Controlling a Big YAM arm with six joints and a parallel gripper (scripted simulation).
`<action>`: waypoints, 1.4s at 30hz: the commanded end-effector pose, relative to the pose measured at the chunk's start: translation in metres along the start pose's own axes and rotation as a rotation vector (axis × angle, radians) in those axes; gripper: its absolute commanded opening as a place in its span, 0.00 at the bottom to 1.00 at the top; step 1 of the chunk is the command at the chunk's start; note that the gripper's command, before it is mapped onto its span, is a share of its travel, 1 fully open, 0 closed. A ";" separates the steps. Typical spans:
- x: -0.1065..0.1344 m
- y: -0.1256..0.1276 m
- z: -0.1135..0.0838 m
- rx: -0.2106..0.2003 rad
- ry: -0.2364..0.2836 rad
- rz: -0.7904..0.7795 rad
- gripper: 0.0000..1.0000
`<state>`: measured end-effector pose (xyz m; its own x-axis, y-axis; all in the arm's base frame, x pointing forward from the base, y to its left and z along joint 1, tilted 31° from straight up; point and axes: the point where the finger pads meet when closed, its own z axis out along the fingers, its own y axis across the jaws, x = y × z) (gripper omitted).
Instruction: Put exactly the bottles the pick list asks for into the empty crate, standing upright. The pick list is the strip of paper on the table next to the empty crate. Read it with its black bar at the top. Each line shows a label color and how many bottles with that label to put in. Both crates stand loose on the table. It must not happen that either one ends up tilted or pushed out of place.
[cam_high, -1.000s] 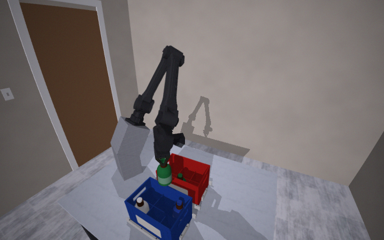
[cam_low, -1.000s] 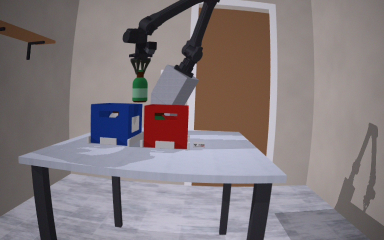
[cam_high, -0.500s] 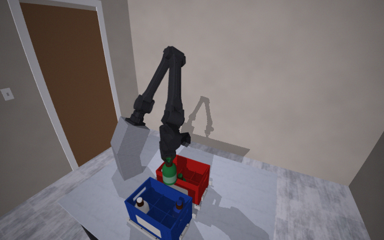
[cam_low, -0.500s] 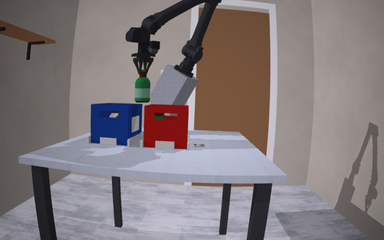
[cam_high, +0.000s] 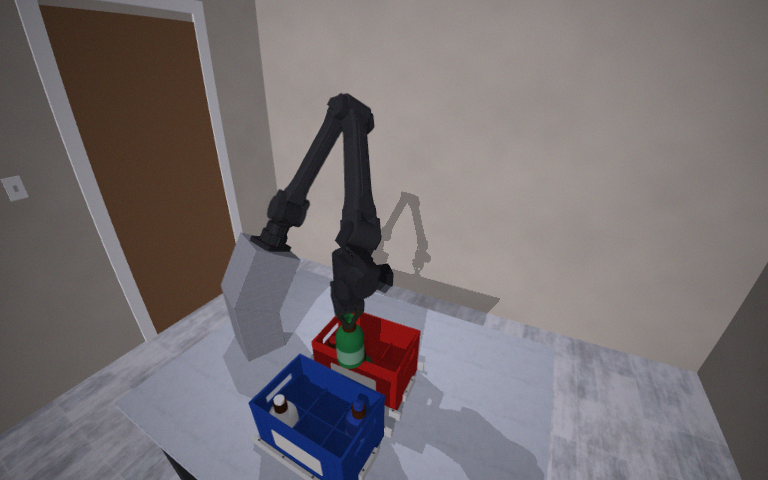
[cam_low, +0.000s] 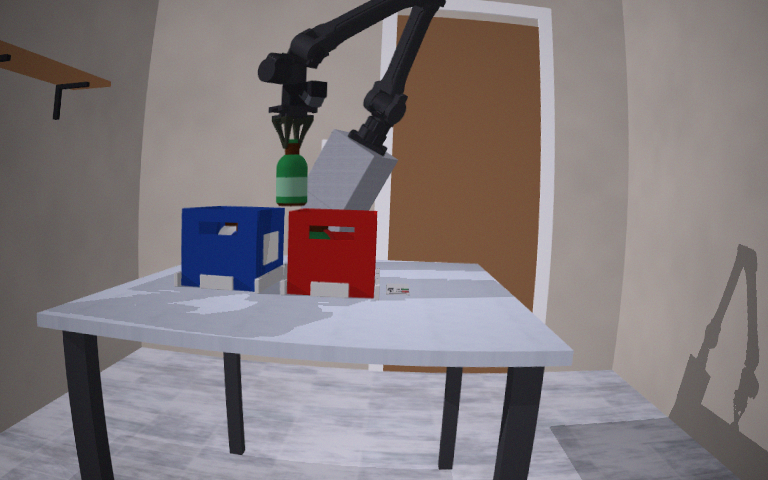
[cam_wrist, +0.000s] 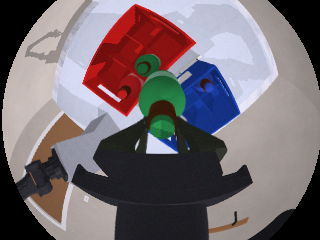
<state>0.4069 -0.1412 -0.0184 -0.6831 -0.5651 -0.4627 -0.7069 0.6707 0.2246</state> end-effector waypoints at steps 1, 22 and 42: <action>-0.035 -0.022 -0.034 0.077 -0.017 -0.030 0.00; -0.075 -0.021 -0.035 0.076 -0.023 -0.031 0.00; -0.112 -0.019 -0.036 0.076 -0.025 -0.032 0.00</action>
<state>0.4579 -0.1023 0.0127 -0.6869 -0.5664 -0.4554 -0.7047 0.6724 0.2266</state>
